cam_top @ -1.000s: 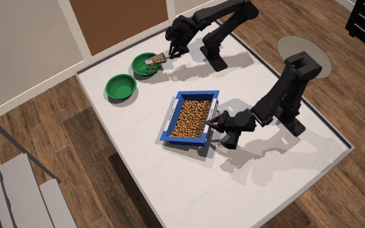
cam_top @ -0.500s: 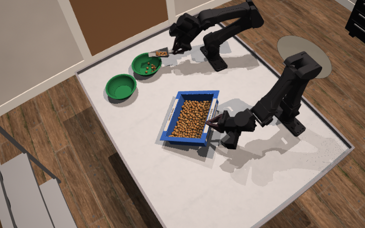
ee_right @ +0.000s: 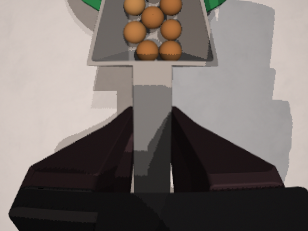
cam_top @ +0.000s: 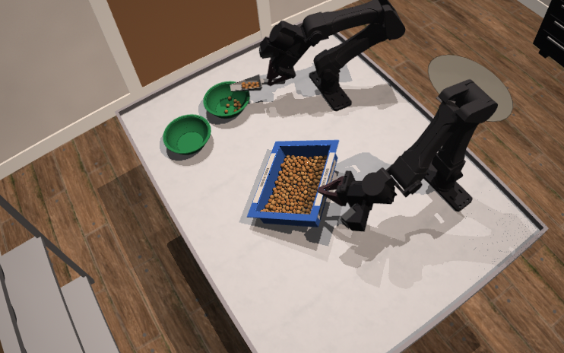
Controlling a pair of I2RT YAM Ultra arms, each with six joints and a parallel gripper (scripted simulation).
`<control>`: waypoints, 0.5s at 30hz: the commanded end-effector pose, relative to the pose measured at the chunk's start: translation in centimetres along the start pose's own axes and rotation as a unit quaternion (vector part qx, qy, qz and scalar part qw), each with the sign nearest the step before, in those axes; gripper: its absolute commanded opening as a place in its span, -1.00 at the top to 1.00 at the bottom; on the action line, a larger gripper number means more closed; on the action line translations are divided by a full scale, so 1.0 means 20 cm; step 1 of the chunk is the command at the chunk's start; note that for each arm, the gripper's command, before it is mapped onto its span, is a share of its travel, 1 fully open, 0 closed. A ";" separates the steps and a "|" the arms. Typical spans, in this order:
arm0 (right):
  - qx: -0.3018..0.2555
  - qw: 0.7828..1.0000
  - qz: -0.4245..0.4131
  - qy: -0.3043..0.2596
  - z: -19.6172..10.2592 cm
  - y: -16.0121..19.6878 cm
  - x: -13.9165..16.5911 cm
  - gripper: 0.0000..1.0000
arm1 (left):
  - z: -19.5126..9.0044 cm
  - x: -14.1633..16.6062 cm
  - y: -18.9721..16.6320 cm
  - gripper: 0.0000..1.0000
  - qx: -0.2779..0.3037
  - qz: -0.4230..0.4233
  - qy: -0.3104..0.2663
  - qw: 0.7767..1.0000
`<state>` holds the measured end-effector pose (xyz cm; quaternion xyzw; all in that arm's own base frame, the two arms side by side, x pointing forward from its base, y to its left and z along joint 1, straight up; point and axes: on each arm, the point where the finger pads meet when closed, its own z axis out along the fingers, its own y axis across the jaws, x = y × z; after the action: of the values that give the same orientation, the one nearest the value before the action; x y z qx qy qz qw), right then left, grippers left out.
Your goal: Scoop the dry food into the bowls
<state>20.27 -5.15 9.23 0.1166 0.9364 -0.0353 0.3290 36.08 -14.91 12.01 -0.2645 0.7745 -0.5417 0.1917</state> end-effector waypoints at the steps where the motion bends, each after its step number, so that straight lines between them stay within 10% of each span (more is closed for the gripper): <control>1: 0.000 1.000 -0.003 -0.016 -0.06 0.01 -0.12 1.00 | -0.02 -0.03 -0.22 1.00 0.050 0.062 -0.003 0.997; 15: 0.002 0.999 0.000 0.043 -0.09 0.00 -0.16 1.00 | -0.02 -0.03 -0.22 1.00 0.050 0.062 -0.002 0.997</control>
<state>20.98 -5.35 10.86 0.1193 0.9534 -0.0292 0.2758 36.08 -14.91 12.01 -0.2645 0.7745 -0.5417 0.1917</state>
